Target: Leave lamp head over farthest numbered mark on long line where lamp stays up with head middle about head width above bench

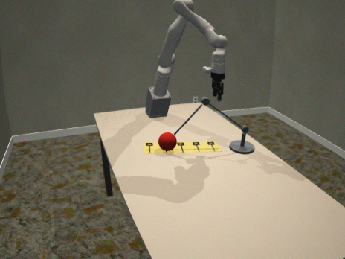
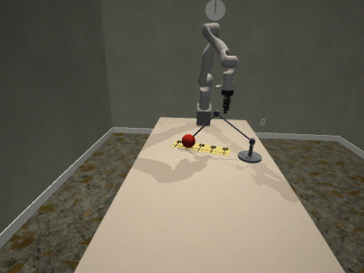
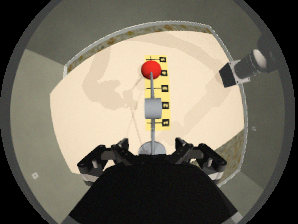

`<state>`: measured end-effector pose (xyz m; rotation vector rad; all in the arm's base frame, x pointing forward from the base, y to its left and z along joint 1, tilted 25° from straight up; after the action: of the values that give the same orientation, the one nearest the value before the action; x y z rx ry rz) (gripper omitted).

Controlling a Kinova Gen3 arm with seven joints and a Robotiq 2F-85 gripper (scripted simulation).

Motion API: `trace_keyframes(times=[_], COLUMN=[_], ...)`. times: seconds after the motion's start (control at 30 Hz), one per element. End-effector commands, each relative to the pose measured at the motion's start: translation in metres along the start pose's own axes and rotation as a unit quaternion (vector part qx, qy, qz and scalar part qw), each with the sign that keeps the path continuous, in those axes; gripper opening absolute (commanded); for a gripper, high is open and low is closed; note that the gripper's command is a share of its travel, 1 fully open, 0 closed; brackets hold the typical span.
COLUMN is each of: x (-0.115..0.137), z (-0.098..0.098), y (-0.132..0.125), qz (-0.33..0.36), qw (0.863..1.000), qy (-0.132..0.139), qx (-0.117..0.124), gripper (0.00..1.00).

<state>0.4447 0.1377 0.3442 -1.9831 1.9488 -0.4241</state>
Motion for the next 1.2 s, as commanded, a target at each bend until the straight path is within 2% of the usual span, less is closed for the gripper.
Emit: trace_keyframes(times=[0.0, 0.63, 1.17], x=[0.002, 0.001, 0.003], z=[0.01, 0.052, 0.059], y=[0.002, 0.001, 0.004], qz=[0.0, 0.0, 0.0], qw=[1.0, 1.0, 1.0], qy=[0.004, 0.002, 0.008], qx=[-0.004, -0.002, -0.007], gripper=[1.0, 1.0, 1.0])
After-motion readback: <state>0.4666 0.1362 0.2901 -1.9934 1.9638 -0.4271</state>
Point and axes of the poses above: the point where the finger pads meet when closed, its own z axis out along the fingers, its own y axis across the jaws, x = y × z, the point moved 1 cm from there along -z, back along the fingers, and after that the axes turned 15 degrees about -z, right-handed, at the moved point
